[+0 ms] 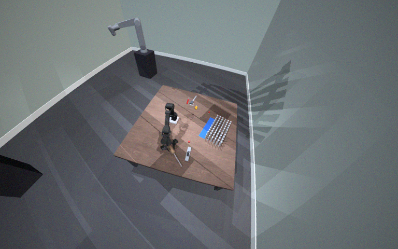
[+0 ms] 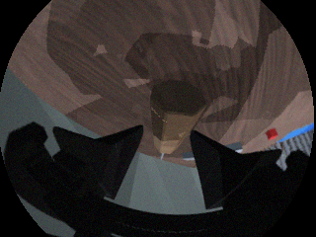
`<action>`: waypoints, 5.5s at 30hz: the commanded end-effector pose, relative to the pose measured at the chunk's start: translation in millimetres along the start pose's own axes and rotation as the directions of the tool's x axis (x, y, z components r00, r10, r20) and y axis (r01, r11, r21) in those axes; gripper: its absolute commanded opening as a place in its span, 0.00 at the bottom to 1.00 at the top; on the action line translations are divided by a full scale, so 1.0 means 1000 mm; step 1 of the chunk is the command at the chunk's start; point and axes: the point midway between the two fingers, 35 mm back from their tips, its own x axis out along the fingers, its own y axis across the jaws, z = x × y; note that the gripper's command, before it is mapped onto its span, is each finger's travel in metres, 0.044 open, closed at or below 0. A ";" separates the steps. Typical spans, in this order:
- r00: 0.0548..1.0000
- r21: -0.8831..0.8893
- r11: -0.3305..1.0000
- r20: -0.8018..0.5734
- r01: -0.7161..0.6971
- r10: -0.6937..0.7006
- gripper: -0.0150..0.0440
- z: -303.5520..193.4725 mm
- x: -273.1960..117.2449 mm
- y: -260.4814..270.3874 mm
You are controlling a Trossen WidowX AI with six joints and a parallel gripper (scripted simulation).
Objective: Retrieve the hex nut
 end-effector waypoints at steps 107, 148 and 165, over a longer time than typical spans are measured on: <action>0.992 -0.999 0.030 0.041 0.045 -0.116 0.25 -0.127 -0.132 -0.202; 0.981 -0.323 -0.934 0.062 -0.153 -0.182 0.25 -0.100 -0.160 -0.329; 0.977 0.240 -0.948 0.091 -0.209 -0.193 0.25 -0.076 -0.173 -0.368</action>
